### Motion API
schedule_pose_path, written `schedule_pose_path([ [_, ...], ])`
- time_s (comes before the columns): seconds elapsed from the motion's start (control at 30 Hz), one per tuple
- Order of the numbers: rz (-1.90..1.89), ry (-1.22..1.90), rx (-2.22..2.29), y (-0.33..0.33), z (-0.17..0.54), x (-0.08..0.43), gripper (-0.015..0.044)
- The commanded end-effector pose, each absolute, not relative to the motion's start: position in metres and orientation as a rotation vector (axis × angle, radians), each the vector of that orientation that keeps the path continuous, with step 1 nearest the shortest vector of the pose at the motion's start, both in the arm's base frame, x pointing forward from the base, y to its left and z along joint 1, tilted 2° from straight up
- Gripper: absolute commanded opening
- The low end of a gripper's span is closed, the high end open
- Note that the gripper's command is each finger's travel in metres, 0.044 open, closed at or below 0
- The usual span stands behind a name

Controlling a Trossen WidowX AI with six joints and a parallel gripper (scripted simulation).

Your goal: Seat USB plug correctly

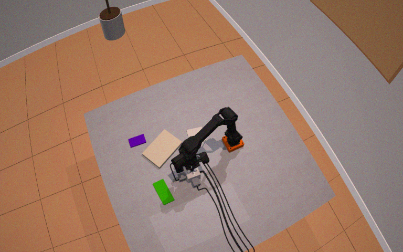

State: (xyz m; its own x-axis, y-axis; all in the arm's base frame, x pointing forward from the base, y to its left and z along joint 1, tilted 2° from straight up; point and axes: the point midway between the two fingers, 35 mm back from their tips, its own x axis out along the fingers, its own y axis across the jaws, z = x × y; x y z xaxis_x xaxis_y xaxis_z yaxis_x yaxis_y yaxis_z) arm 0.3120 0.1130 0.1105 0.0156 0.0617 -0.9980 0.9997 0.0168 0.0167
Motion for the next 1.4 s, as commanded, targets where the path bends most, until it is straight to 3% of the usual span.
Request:
schedule_pose_path([
  [0.0, -1.151, 1.256, 1.248, 0.1135, 0.1096, 0.3119, 0.0000],
  [1.37, -1.151, 1.256, 1.248, 0.1133, 0.1047, 0.3120, 0.0000],
])
